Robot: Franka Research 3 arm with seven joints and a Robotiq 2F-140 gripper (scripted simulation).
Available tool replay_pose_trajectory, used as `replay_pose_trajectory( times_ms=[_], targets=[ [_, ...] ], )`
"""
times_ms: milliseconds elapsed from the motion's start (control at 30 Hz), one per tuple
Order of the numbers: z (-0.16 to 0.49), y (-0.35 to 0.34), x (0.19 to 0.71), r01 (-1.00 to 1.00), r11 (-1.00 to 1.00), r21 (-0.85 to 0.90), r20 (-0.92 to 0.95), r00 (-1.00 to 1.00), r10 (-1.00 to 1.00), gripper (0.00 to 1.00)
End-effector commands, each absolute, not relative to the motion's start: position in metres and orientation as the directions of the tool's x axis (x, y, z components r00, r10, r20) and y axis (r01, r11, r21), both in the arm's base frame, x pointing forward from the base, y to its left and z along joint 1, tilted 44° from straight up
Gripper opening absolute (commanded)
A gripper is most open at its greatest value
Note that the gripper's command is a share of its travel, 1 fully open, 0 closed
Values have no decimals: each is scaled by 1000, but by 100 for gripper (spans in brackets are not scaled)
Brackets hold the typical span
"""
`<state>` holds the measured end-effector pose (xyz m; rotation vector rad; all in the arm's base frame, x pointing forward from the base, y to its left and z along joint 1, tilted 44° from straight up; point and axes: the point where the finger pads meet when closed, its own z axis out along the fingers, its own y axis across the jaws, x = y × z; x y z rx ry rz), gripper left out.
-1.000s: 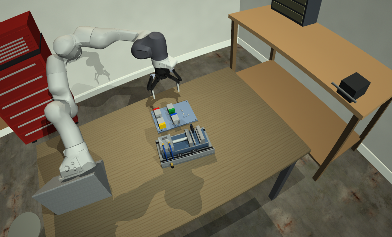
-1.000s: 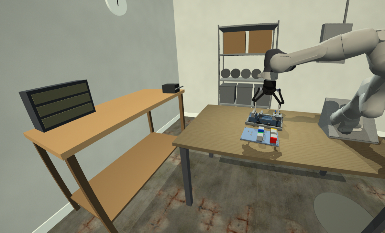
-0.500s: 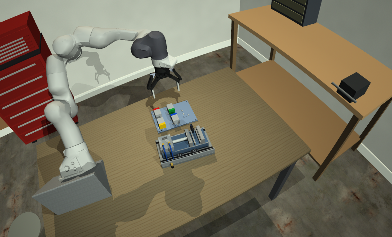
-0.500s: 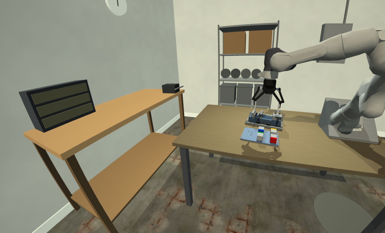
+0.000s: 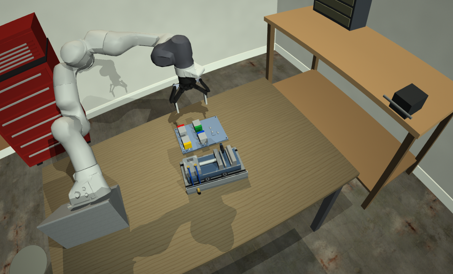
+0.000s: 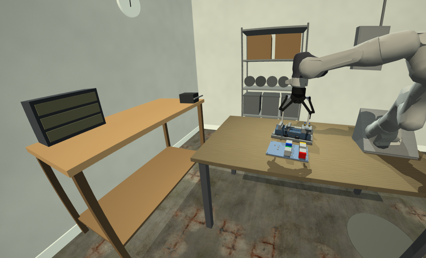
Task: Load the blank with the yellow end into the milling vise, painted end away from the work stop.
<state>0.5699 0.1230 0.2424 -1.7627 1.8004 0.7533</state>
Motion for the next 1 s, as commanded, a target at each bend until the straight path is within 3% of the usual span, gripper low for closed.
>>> replay_pose_trajectory(
  times_ms=[0,467,633,967],
  targets=[
    [244,121,570,-999,4,37,-694,-29,-720,100],
    [246,119,570,-999,3,36,-693,-27,-720,100],
    [289,161,564,-999,3,36,-693,-27,-720,100],
    [289,161,564,-999,3,36,-693,-27,-720,100]
  ],
)
